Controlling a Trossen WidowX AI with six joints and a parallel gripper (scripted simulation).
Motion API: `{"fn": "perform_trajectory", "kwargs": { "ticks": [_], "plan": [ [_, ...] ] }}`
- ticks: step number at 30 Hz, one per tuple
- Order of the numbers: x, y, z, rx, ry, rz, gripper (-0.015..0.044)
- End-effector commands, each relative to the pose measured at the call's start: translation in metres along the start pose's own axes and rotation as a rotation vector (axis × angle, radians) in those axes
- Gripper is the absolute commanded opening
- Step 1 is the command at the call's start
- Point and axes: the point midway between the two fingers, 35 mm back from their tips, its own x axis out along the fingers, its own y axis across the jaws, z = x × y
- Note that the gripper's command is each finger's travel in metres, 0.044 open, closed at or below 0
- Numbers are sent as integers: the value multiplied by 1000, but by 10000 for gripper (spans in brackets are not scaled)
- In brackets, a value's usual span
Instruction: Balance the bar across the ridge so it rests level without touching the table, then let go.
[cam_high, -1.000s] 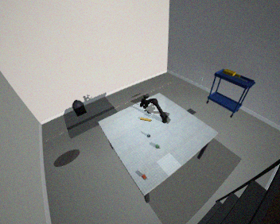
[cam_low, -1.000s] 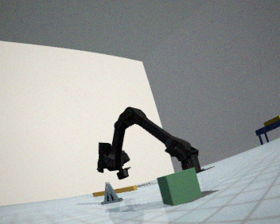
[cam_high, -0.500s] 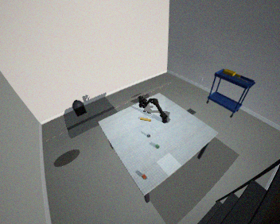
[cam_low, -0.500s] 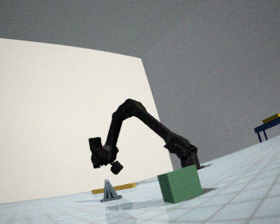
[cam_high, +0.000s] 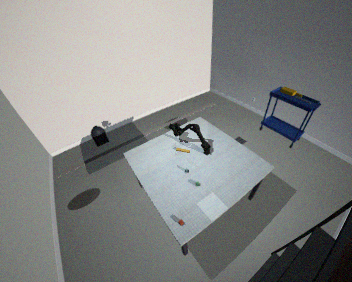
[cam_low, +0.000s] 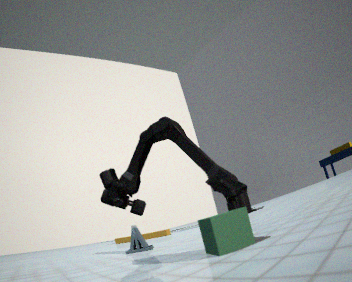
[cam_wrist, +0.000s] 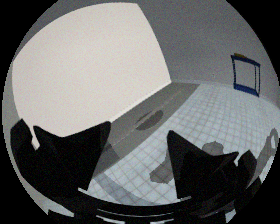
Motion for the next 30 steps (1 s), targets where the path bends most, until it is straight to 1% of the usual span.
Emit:
{"fn": "perform_trajectory", "kwargs": {
  "ticks": [1,15,30],
  "plan": [
    [-10,11,-9,-100,78,40,315],
    [-61,21,-52,-507,407,183,315],
    [-136,0,-81,-902,777,339,315]
  ]
}}
